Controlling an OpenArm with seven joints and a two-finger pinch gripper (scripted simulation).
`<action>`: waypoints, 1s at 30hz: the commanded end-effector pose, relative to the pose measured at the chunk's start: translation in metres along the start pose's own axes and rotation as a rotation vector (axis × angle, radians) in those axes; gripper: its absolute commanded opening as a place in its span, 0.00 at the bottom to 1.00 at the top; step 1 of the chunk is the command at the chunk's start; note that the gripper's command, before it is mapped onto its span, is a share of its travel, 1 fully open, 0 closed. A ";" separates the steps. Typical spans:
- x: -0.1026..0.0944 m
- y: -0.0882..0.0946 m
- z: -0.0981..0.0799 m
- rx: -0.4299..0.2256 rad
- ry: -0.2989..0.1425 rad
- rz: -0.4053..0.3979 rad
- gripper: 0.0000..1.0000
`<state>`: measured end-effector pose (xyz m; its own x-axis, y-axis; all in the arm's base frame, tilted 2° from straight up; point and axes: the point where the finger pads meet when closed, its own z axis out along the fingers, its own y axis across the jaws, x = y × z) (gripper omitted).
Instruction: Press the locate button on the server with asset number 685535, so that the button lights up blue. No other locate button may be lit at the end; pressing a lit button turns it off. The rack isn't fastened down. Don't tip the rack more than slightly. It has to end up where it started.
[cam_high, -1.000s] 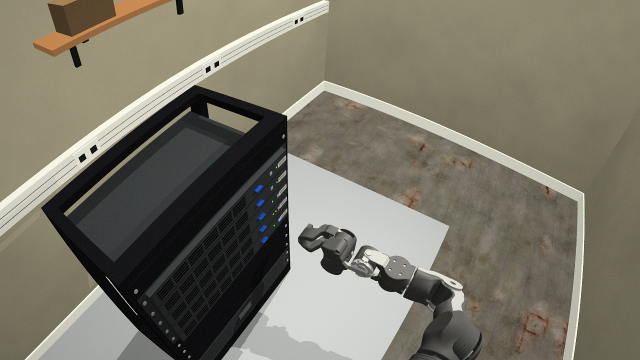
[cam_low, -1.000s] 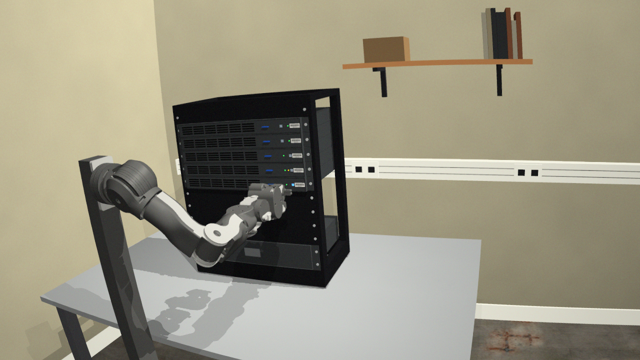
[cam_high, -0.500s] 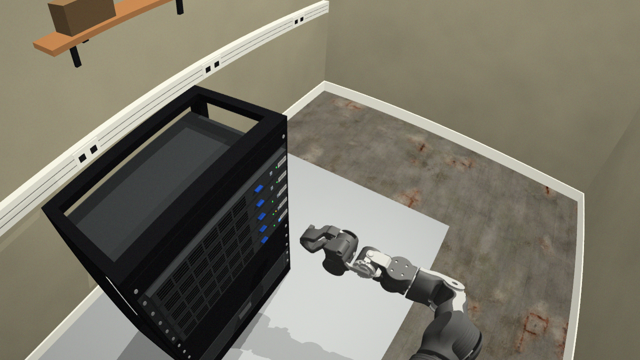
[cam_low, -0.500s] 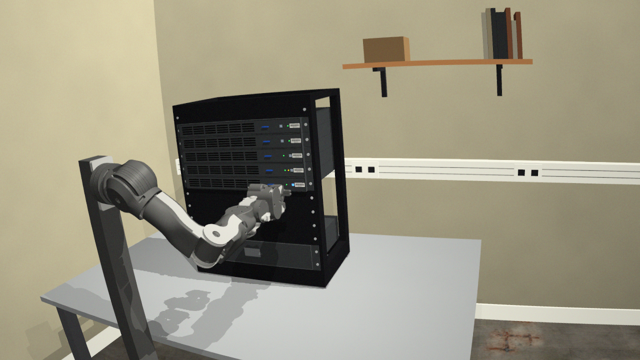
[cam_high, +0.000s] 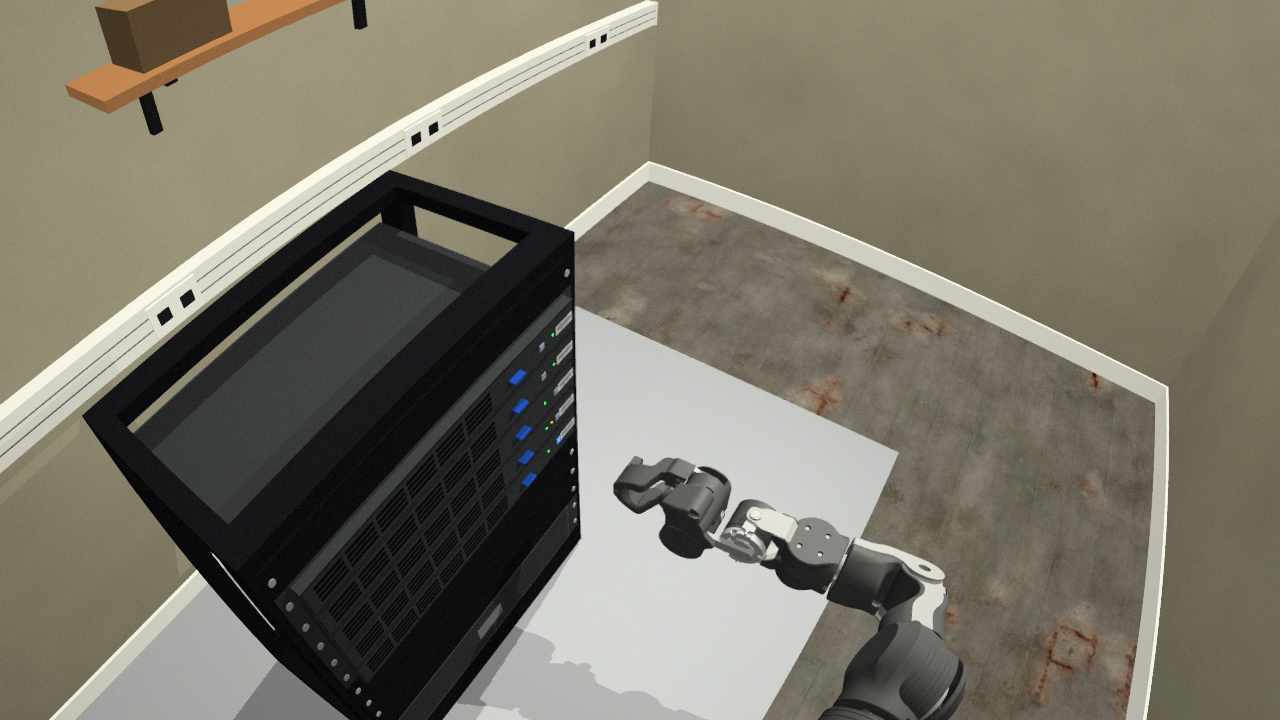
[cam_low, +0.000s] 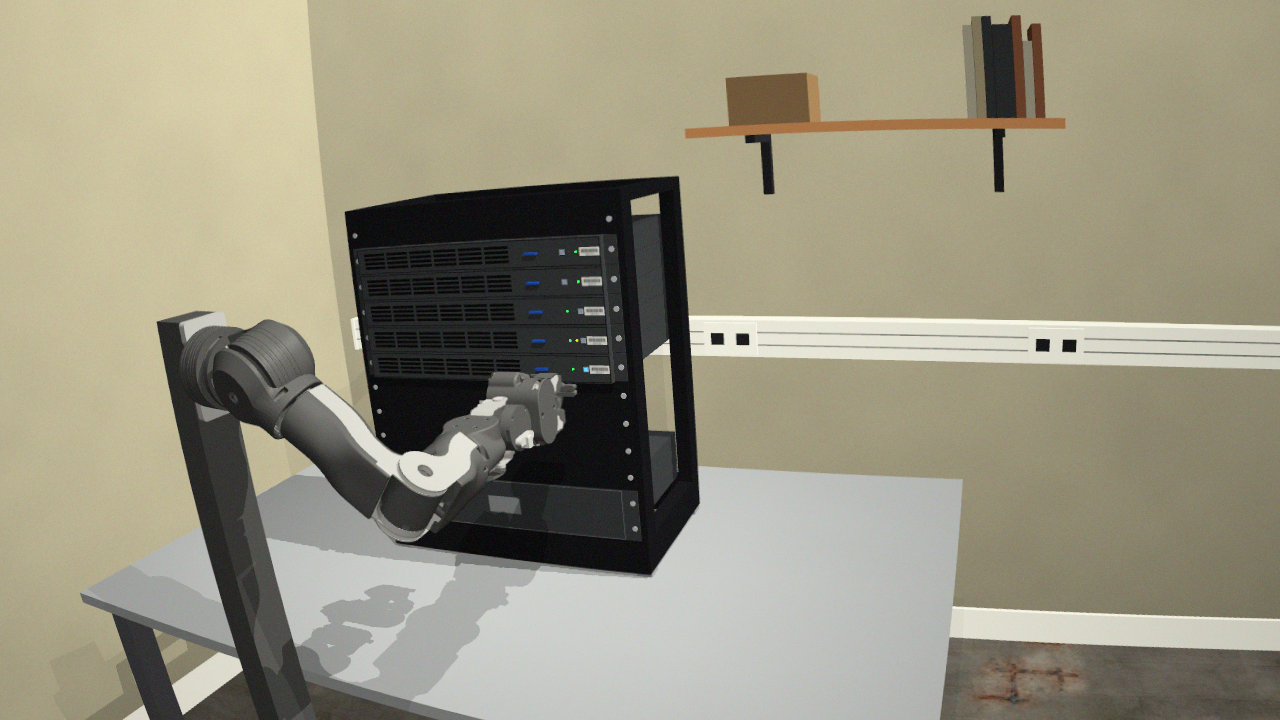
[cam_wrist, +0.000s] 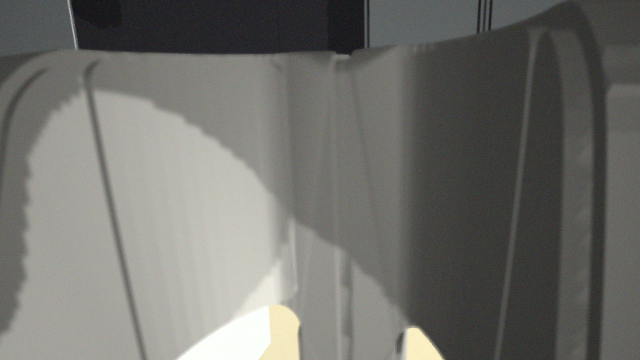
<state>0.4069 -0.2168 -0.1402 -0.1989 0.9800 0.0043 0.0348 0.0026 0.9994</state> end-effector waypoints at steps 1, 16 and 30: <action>-0.002 0.003 -0.002 -0.012 -0.008 0.003 0.00; -0.002 0.003 -0.028 -0.012 -0.008 0.003 0.00; -0.001 0.003 -0.040 -0.012 -0.008 0.003 0.00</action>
<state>0.3686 -0.2255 -0.1388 -0.1937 0.9810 0.0087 0.0329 -0.0024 0.9995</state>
